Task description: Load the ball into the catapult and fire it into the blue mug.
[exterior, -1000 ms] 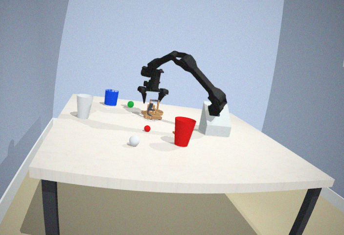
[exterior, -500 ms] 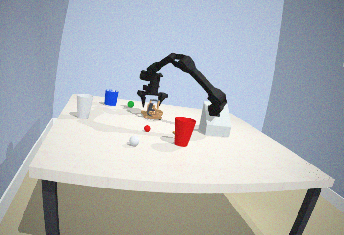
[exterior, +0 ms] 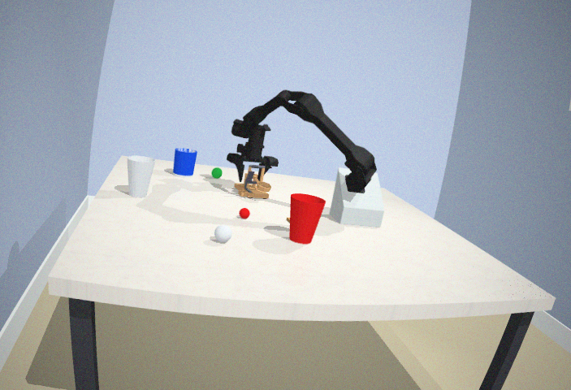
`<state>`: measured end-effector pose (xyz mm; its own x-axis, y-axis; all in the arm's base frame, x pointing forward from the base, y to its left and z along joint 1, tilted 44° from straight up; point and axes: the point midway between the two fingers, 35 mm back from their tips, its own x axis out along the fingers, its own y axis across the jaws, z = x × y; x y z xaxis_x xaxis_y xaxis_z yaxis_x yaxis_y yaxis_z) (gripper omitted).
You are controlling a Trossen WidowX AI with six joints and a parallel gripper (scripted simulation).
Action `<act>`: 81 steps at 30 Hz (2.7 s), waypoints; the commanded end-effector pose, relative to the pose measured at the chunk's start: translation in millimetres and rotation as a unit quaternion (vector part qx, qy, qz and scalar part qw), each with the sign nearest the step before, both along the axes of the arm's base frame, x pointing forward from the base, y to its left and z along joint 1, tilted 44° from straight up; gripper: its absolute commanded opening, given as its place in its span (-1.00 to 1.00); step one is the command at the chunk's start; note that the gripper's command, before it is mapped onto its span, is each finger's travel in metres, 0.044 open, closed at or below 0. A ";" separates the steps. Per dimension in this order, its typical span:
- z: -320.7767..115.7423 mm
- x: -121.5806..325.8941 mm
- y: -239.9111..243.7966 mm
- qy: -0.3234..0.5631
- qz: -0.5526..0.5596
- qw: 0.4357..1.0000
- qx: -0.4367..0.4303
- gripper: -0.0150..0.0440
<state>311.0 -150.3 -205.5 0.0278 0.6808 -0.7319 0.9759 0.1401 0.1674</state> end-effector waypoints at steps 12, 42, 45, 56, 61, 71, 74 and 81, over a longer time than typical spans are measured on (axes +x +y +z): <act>8.1 0.4 -8.4 0.000 0.000 1.000 -0.001 -0.36; 38.4 12.3 -29.5 -0.229 0.245 0.942 -0.009 -0.49; 40.3 17.1 -27.3 -0.244 0.261 0.934 -0.009 -0.49; 37.8 19.1 -22.1 -0.245 0.261 0.934 -0.009 -0.49; 31.7 19.8 -16.4 -0.245 0.261 0.934 -0.009 -0.49; 20.0 20.7 -4.7 -0.245 0.261 0.934 -0.009 -0.49; 16.5 20.9 -1.2 -0.245 0.261 0.934 -0.009 -0.49; 8.6 21.0 7.1 -0.246 0.261 0.934 -0.008 -0.49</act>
